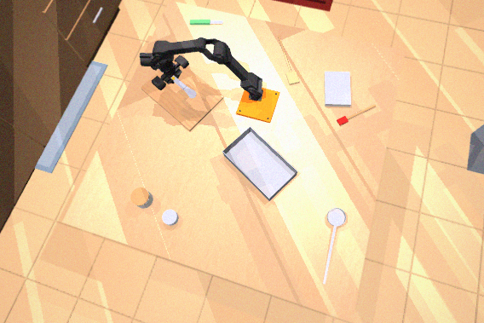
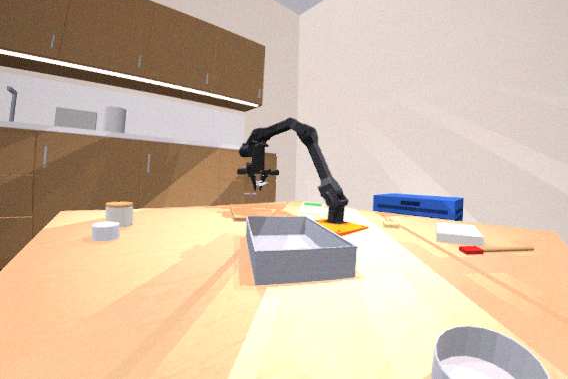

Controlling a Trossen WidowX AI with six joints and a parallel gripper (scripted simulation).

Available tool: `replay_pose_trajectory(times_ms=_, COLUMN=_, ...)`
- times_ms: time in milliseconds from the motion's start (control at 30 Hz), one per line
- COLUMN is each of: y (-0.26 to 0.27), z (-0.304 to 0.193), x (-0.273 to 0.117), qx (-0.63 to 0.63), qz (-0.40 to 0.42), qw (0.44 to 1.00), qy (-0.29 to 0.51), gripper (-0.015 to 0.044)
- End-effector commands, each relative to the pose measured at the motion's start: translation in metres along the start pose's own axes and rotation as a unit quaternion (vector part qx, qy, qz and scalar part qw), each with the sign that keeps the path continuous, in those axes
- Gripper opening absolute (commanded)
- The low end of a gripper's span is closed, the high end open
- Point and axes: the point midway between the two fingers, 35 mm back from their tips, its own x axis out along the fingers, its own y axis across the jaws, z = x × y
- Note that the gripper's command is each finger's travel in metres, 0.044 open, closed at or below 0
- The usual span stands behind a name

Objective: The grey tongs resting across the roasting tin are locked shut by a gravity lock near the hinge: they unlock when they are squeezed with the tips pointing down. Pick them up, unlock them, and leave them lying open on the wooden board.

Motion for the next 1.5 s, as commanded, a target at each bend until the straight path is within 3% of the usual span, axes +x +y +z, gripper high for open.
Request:
replay_pose_trajectory(times_ms=0, y=0.001, z=0.0, x=0.007, qx=-0.002, qz=0.003, qw=1.0, qy=0.0, gripper=-0.015)
replay_pose_trajectory(times_ms=1200, y=-0.003, z=-0.005, x=0.057, qx=-0.005, qz=0.004, qw=1.0, qy=0.002, gripper=-0.015)
replay_pose_trajectory(times_ms=1467, y=-0.004, z=-0.005, x=0.057, qx=-0.003, qz=0.001, qw=1.0, qy=0.003, gripper=0.006)
